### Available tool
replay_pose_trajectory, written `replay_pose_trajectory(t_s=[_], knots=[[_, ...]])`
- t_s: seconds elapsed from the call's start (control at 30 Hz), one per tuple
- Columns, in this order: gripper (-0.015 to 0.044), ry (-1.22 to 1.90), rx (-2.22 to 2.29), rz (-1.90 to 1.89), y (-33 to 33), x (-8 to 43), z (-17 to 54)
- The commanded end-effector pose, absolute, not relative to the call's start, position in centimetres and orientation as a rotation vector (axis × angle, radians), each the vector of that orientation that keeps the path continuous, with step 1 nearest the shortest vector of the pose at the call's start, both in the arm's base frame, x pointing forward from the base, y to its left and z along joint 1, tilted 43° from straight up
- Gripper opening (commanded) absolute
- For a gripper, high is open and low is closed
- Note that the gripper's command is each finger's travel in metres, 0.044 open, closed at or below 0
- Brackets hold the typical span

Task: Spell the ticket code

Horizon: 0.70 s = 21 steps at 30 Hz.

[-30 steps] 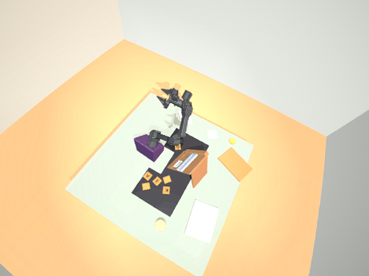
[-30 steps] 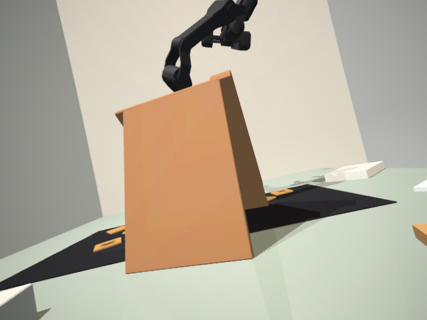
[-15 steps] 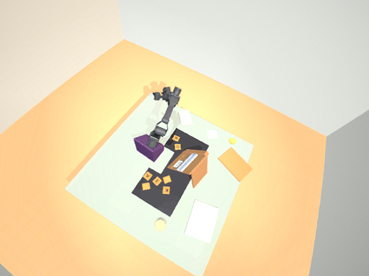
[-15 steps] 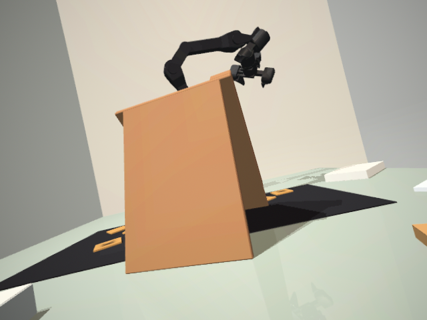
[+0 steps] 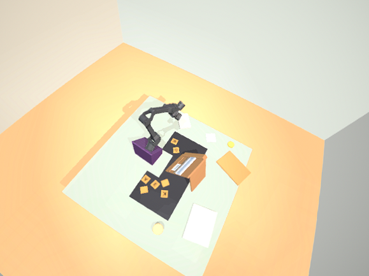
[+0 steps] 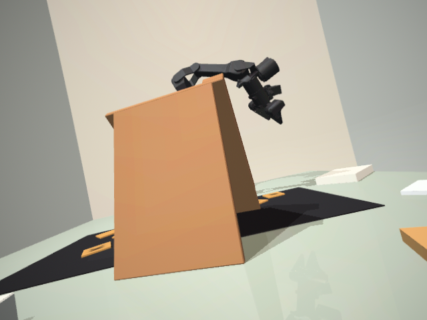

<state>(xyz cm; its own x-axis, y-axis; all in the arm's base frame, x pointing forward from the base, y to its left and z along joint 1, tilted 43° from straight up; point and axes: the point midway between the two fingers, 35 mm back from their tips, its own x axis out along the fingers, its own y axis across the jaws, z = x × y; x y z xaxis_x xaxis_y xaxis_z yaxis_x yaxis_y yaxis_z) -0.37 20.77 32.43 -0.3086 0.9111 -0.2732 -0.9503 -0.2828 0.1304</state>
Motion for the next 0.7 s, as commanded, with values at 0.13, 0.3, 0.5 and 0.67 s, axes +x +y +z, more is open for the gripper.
replay_pose_trajectory(t_s=[0.13, 0.3, 0.5, 0.67], knots=[[0.0440, 0.597, 0.044, 1.390, 20.7, 10.3, 25.8], [0.0440, 0.691, 0.169, 1.167, 18.6, 14.7, 22.7], [0.0440, 0.773, 0.355, 0.834, 13.4, 20.0, 17.4], [0.0440, 0.811, 0.531, 0.558, 8.0, 22.3, 13.1]])
